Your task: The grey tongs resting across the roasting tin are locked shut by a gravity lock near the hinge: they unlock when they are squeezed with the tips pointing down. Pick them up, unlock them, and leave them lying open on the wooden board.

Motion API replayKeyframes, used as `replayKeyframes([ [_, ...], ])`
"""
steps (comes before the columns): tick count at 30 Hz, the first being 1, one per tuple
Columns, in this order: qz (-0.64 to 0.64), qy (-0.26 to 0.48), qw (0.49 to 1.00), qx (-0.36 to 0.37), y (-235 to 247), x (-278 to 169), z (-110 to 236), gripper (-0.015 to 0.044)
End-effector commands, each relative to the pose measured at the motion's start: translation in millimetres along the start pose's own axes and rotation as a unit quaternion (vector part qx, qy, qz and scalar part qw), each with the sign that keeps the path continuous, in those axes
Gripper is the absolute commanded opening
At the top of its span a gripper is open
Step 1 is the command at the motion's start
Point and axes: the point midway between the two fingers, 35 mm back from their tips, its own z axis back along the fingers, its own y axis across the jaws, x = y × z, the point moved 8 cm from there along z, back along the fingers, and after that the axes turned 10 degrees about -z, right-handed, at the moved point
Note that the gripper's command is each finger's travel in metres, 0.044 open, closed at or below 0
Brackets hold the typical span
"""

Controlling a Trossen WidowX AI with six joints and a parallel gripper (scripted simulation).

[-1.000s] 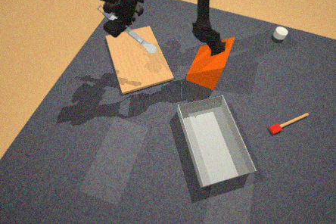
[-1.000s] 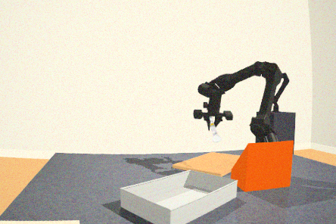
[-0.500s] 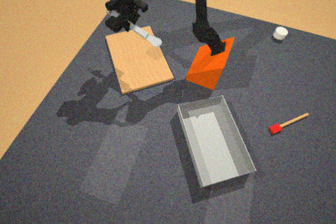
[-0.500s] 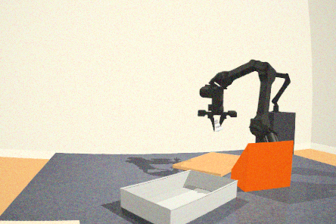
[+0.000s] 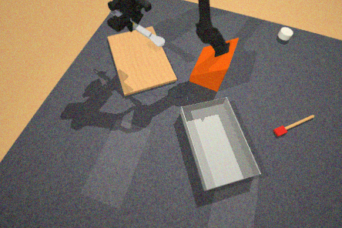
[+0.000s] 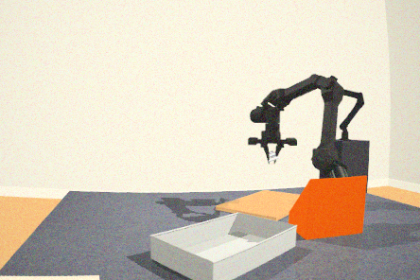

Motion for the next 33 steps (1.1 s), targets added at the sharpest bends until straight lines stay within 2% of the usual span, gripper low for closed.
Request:
replayKeyframes([
  [1, 0.0, 0.002, 1.0, 0.001, 2, 0, -5, -0.015],
  [33, 0.0, 0.002, 1.0, 0.001, 7, 0, -57, -0.015],
])
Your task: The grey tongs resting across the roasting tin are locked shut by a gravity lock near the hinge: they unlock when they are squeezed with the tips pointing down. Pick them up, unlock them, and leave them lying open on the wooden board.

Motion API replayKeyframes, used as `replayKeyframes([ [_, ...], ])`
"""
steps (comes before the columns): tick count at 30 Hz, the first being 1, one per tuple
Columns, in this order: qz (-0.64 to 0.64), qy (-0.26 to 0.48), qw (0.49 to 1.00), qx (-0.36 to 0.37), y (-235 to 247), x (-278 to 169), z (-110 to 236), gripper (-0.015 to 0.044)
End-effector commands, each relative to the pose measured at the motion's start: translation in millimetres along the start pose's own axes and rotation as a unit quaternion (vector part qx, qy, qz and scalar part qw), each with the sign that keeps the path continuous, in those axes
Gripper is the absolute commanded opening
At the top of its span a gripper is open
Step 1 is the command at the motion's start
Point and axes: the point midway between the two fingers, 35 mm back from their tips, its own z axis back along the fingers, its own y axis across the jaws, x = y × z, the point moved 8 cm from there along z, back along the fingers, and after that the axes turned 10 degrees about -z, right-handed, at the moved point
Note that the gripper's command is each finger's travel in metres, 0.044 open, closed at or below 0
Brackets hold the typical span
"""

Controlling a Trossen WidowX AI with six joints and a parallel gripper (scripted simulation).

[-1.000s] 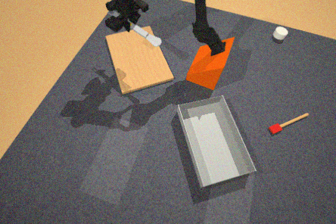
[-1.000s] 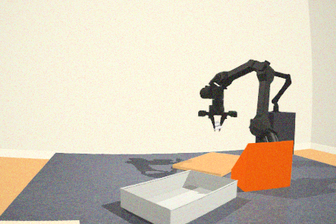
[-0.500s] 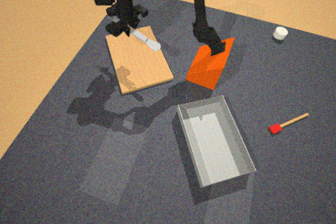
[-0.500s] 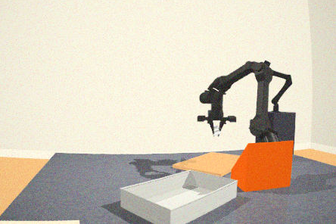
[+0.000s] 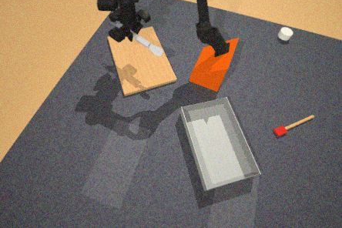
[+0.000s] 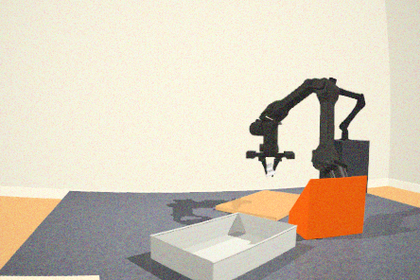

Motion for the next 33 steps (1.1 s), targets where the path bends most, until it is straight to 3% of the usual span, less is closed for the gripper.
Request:
replayKeyframes([
  [1, 0.002, 0.003, 1.0, 0.001, 0, -1, -8, -0.015],
  [33, 0.003, 0.001, 1.0, 0.001, -6, -2, -59, -0.015],
])
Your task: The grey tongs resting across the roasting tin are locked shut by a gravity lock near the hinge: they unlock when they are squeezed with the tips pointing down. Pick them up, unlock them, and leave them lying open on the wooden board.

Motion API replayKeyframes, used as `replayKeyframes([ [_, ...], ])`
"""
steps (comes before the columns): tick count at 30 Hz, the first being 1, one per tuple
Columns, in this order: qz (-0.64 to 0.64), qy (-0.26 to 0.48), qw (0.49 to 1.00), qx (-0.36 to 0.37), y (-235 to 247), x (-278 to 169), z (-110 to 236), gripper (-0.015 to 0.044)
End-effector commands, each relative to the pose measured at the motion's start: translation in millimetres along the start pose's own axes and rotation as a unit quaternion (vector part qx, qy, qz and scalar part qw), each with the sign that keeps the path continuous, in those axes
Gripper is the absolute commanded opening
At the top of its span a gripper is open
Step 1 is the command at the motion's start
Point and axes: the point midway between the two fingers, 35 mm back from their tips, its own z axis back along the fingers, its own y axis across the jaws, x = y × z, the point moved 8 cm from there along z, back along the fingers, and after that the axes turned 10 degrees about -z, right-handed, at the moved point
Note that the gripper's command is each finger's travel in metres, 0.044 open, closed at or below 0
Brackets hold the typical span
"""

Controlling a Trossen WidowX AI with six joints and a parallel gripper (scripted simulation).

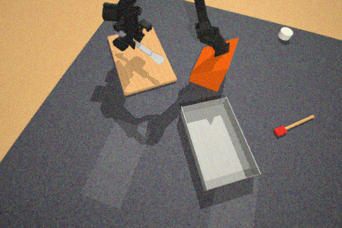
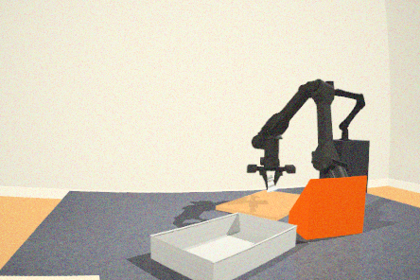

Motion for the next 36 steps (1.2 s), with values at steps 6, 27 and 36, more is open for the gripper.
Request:
replayKeyframes([
  [6, 0.002, 0.002, 1.0, 0.001, -1, -1, -6, -0.015],
  [27, 0.001, 0.001, 1.0, -0.001, -1, -1, -5, 0.0401],
  [36, 0.001, 0.001, 1.0, -0.001, 7, 19, 6, 0.044],
])
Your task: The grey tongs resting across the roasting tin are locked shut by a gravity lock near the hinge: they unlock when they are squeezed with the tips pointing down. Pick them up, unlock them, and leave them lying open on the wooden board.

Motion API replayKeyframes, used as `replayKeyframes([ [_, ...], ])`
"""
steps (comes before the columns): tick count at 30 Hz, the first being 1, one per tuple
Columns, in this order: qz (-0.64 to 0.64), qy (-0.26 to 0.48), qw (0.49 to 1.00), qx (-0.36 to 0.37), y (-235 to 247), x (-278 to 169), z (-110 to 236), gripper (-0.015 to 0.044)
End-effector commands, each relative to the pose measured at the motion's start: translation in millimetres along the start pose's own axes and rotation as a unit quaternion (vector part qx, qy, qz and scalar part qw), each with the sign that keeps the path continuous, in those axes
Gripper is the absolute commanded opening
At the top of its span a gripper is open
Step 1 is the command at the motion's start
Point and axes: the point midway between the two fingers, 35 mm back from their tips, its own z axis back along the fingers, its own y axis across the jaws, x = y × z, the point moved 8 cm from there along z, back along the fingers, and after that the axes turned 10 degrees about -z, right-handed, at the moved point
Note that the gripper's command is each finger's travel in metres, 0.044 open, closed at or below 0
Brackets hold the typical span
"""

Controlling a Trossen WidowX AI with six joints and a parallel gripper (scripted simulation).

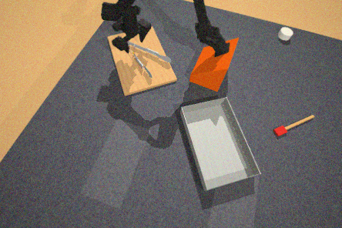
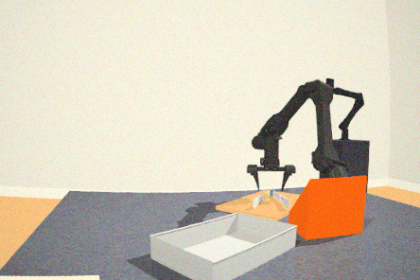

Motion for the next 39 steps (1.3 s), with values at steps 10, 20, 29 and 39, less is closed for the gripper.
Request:
replayKeyframes([
  [10, 0.001, -0.004, 1.0, 0.006, 25, 85, 57, 0.044],
  [20, 0.002, -0.006, 1.0, 0.007, 25, 134, 107, 0.044],
  [29, 0.003, -0.017, 1.0, 0.016, 19, 131, 146, 0.044],
  [39, 0.003, -0.019, 1.0, 0.017, 18, 129, 152, 0.044],
])
